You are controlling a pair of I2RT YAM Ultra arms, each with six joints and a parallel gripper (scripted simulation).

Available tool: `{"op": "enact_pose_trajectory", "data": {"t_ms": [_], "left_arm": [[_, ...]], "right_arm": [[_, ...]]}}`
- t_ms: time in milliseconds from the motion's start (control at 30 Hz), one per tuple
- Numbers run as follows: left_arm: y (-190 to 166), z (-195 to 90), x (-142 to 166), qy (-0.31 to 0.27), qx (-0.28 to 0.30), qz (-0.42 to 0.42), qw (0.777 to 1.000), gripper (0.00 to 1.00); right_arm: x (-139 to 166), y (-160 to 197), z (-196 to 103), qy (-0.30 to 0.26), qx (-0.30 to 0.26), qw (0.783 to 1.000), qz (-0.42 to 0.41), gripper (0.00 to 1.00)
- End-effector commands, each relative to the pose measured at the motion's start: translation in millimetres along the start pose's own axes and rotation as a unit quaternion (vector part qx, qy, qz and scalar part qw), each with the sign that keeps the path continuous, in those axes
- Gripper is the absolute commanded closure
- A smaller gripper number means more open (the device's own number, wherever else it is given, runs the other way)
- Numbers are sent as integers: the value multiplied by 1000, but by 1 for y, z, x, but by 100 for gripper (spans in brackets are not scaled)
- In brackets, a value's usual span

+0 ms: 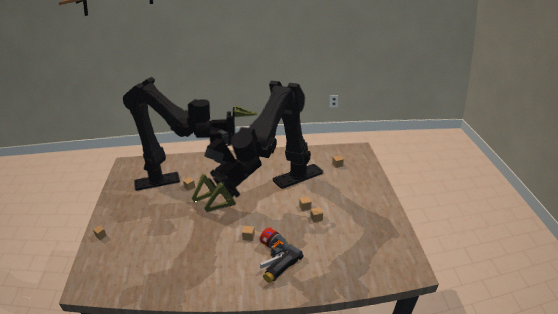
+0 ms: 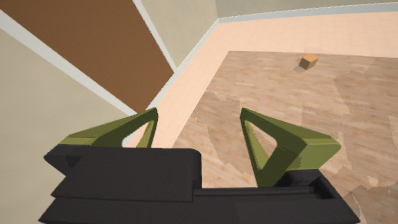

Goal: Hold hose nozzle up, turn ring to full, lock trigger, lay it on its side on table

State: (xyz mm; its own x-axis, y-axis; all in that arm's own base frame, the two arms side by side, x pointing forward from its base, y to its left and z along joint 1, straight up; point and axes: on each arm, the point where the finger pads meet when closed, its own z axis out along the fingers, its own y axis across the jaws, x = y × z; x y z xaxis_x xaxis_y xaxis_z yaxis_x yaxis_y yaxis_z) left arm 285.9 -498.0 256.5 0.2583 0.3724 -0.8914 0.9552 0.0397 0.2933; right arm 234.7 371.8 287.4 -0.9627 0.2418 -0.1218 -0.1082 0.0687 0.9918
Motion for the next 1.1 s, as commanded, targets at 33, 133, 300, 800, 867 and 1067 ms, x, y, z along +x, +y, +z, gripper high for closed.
{"op": "enact_pose_trajectory", "data": {"t_ms": [33,133,300,800,867,1067], "left_arm": [[31,-31,-13,-11,-52,-14,998,0],[32,-34,-21,-18,-52,-11,998,0],[62,-63,-10,-10,-101,-33,994,0],[114,-138,11,10,-205,-88,975,0],[123,-151,9,4,-225,-91,970,0],[144,-191,14,-1,-280,-110,954,0]], "right_arm": [[-25,19,-11,-43,2,997,-63,0],[-26,18,-10,-42,4,997,-68,0],[-53,25,-24,-86,12,990,-111,0],[-110,39,-63,-182,52,957,-218,0],[-118,38,-70,-195,63,951,-233,0],[-142,44,-93,-237,93,926,-280,0]]}}
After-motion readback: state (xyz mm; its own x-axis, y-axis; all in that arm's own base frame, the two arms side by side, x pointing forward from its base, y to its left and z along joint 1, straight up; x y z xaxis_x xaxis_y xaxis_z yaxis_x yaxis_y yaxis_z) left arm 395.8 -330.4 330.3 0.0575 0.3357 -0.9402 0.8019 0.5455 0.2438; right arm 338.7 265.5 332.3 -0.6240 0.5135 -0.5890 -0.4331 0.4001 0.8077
